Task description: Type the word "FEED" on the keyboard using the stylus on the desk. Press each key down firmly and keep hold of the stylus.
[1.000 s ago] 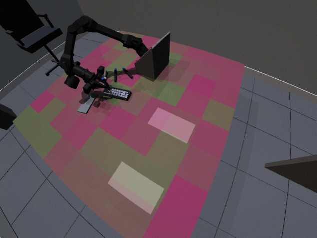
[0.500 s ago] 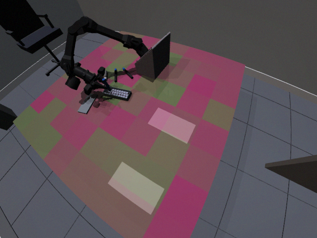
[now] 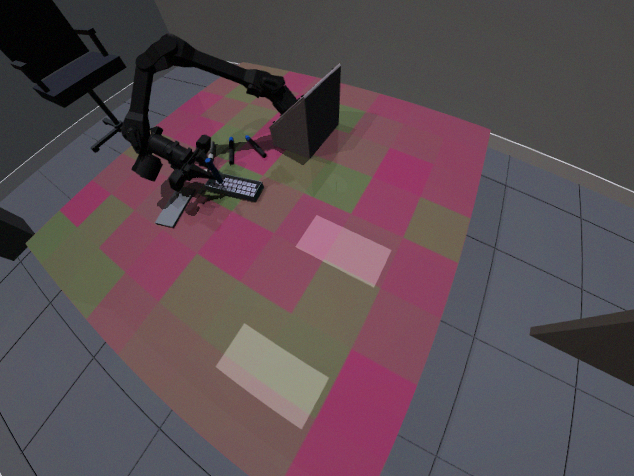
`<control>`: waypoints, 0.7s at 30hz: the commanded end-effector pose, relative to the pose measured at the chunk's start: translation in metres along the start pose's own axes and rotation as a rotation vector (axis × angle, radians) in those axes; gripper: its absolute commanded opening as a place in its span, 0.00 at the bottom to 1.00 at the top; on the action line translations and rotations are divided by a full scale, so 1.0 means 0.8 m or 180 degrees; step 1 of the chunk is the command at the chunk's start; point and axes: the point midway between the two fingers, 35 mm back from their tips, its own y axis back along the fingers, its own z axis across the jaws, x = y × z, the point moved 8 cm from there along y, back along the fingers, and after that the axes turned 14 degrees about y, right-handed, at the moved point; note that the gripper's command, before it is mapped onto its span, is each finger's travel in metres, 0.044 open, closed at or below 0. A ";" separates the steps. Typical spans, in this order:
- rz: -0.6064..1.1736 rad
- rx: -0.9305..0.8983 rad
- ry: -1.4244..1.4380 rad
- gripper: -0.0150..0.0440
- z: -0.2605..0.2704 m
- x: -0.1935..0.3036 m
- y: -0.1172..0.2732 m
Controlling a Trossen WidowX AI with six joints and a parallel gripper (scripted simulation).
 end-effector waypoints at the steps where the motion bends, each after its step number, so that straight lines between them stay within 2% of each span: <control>1: -0.0006 0.0006 0.0017 0.39 0.000 -0.002 -0.002; 21: -0.0007 0.0007 0.0017 0.39 -0.002 -0.011 -0.007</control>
